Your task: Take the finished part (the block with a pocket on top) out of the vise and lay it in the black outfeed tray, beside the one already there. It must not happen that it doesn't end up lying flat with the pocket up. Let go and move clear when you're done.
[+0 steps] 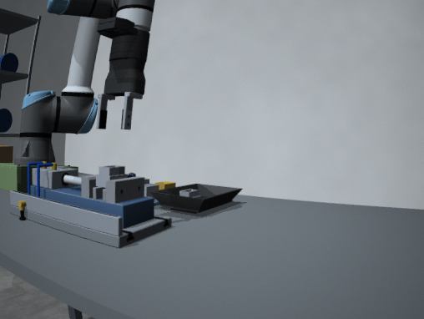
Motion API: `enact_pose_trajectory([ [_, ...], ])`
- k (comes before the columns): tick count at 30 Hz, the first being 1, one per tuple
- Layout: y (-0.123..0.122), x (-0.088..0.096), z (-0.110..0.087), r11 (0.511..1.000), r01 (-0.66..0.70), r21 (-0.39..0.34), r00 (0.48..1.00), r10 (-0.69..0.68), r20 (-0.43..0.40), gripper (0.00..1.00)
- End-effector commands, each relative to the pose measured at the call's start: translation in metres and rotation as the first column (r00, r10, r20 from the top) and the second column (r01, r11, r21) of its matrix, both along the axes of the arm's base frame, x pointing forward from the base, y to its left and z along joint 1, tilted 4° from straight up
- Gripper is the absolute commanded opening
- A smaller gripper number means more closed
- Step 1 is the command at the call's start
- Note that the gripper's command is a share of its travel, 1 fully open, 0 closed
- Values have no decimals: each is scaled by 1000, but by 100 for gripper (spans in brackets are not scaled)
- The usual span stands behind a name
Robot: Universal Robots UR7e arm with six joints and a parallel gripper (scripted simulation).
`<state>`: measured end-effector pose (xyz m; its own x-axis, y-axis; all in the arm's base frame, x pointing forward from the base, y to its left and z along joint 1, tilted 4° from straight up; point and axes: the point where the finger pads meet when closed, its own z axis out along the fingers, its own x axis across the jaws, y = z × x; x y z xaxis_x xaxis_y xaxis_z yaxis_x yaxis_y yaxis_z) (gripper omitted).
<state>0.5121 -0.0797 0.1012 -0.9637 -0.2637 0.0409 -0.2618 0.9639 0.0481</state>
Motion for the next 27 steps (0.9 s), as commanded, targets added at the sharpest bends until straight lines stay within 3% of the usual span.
enact_pose_trajectory([
  [1, 0, 0, 1, 1000, 0, -1, 1000, 0, 2, 100],
  [27, 0, 0, -13, 1000, 4, 1, 1000, -4, 0, 100],
])
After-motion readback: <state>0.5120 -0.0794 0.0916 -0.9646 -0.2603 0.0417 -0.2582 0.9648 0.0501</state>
